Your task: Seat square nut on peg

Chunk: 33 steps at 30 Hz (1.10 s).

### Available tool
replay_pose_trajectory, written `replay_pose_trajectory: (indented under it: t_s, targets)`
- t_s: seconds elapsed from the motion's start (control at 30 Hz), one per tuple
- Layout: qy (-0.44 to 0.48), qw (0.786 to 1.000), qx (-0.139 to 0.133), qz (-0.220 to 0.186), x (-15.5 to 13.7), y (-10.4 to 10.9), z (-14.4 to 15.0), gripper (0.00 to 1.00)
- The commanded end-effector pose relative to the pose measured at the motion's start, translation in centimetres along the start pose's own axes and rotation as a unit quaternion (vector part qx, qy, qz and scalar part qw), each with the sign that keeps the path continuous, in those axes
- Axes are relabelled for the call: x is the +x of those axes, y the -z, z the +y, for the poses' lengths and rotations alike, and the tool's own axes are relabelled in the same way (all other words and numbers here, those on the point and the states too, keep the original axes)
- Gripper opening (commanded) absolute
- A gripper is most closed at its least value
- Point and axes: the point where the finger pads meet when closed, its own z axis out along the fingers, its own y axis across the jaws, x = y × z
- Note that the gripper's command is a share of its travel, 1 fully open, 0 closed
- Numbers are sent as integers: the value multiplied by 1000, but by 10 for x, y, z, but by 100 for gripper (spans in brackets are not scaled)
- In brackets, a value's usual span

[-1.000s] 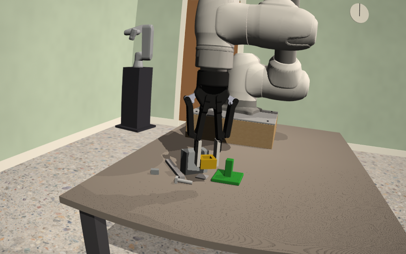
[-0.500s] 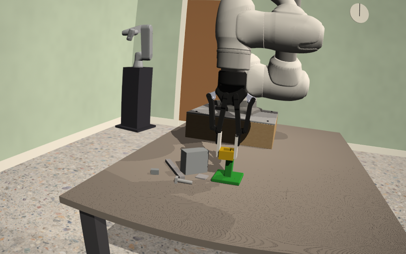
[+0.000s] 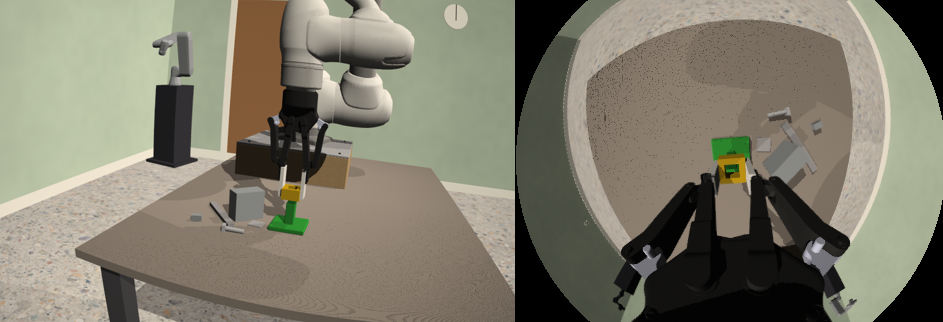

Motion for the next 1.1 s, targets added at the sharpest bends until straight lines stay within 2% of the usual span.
replay_pose_trajectory:
  t_s: [0.0,1.07]
  targets:
    - [0,1000,0,0,0,0,0,0]
    - [-1,1000,0,0,0,-16,-2,0]
